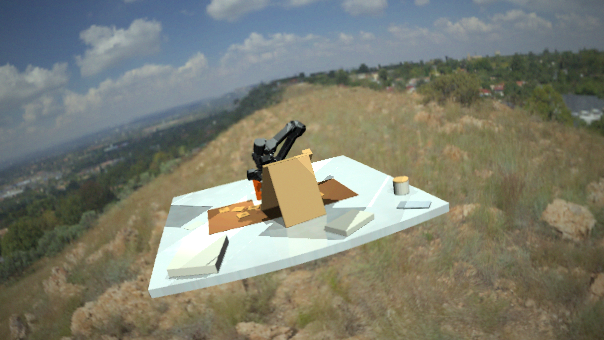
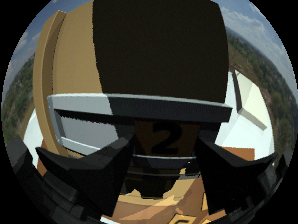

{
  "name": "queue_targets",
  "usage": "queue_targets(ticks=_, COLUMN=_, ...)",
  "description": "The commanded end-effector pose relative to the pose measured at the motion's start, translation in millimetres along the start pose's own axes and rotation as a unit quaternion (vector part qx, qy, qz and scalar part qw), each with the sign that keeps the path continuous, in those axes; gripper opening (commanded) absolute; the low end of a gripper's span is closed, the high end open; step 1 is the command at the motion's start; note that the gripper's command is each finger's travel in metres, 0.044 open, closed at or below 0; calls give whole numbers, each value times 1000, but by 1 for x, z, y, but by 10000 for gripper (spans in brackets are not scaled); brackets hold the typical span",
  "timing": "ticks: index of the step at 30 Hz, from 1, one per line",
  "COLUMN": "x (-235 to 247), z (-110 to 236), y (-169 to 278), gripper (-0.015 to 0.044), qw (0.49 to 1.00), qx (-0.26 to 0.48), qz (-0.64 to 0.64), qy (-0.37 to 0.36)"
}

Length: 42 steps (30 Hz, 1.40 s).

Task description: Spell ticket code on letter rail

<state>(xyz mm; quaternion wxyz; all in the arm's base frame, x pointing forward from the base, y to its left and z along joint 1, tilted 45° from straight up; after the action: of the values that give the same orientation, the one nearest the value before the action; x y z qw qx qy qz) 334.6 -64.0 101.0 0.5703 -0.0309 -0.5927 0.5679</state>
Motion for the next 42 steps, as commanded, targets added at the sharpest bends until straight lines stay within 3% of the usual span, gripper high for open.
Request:
queue_targets(ticks=1, x=3, z=-1, y=2, gripper=0, qw=1000, qx=2, qz=-4, qy=0)
queue_targets(ticks=42, x=26, z=-1, y=2, gripper=0, qw=1000, qx=2, qz=-5, qy=0)
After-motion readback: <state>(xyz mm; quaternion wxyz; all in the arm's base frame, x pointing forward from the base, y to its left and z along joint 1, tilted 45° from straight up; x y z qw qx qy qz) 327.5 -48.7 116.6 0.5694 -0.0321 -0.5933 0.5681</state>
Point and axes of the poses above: the point midway between the two fingers, 35 mm back from their tips, its own z axis back along the fingers, its own x axis across the jaws, y = z × x, the point moved 3 cm from there along z, back along the fingers, and after that the axes turned 2 degrees about z, right-handed, at the moved point
